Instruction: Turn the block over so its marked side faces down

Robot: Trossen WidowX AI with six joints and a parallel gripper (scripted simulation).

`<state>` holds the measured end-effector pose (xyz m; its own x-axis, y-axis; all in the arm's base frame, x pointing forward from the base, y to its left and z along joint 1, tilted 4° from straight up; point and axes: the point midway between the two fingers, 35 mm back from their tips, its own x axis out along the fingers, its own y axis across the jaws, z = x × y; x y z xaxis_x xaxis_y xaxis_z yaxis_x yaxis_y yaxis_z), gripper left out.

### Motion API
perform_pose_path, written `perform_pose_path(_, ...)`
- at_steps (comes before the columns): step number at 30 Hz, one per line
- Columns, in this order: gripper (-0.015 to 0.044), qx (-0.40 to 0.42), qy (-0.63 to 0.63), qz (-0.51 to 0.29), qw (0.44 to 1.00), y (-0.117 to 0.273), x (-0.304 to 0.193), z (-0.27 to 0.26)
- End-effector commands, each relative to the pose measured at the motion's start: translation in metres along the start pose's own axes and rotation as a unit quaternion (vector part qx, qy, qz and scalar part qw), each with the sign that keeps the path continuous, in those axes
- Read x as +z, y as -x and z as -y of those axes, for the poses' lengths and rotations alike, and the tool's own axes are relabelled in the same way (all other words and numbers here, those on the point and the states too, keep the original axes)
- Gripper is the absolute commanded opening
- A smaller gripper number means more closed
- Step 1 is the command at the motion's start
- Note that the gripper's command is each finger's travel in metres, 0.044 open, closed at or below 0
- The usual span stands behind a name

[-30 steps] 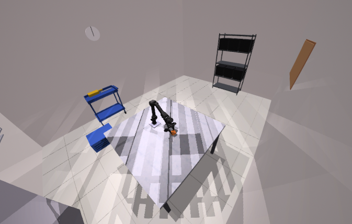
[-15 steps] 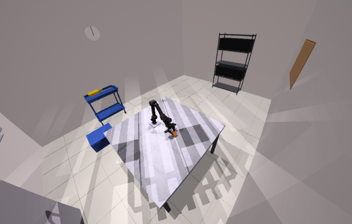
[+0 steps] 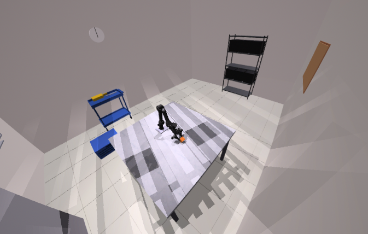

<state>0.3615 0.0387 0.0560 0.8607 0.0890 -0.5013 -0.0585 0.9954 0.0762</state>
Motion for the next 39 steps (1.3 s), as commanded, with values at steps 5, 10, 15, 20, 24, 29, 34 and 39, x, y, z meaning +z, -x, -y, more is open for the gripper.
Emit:
perform_pose_path(5,0.0,-0.002,-0.003,0.028,1.0,0.005,-0.0008,0.0008)
perform_pose_path(10,0.0,-0.002,-0.003,0.032,0.999,0.0057,0.0,0.0008)
perform_pose_path(15,0.0,-0.002,-0.003,0.032,0.999,0.0057,0.0,0.0008)
perform_pose_path(20,0.0026,-0.002,-0.003,0.032,0.999,0.0057,0.0,0.0008)
perform_pose_path(24,0.0131,-0.002,-0.003,0.032,0.999,0.0057,0.0,0.0008)
perform_pose_path(29,0.0263,-0.002,-0.003,0.032,0.999,0.0057,0.0,0.0008)
perform_pose_path(34,0.0394,-0.002,-0.003,0.032,0.999,0.0057,0.0,0.0008)
perform_pose_path(39,0.044,-0.002,-0.003,0.032,0.999,0.0057,0.0,0.0008)
